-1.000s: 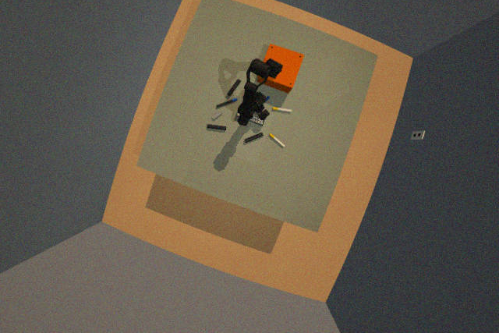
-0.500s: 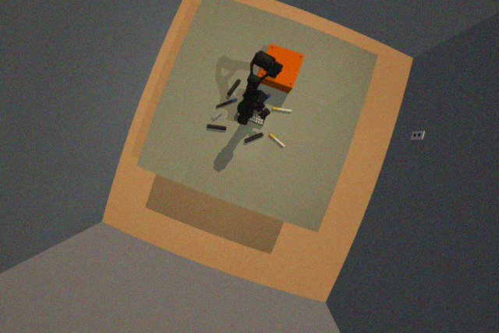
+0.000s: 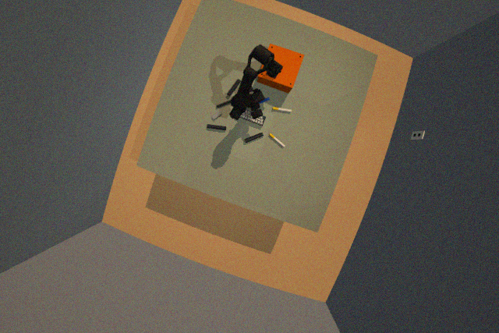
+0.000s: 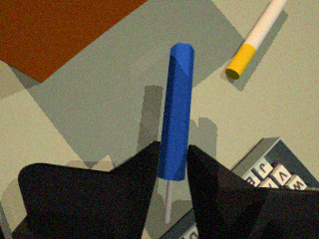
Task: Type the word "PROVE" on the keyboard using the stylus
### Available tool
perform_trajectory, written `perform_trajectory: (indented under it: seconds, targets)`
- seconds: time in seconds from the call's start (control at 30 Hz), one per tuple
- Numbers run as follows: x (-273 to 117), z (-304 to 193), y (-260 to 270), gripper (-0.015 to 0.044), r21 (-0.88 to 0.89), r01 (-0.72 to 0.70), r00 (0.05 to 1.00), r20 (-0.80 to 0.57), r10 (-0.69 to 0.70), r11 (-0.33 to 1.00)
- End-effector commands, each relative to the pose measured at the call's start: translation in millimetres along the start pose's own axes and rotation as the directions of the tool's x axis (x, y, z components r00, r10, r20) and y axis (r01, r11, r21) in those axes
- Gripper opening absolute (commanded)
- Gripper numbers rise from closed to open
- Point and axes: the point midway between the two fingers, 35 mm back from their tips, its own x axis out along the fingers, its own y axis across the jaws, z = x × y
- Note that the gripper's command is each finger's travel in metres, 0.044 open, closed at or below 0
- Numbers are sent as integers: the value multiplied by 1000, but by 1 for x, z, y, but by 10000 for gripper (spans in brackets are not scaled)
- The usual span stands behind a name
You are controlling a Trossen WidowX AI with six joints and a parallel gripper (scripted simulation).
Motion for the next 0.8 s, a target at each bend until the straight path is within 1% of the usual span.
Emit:
perform_trajectory:
  seconds: [0.0, 0.23, 0.3, 0.77]
  targets:
    - [-2, -4, 5, 0, 117, 63, 998, 2, -64, 991]
    - [-11, -16, 16, 0, 347, 190, 981, -23, -194, 918]
    - [-13, -19, 18, 0, 388, 213, 975, -30, -218, 897]
    - [-1, -26, 18, 0, 393, 215, 975, -31, -221, 894]
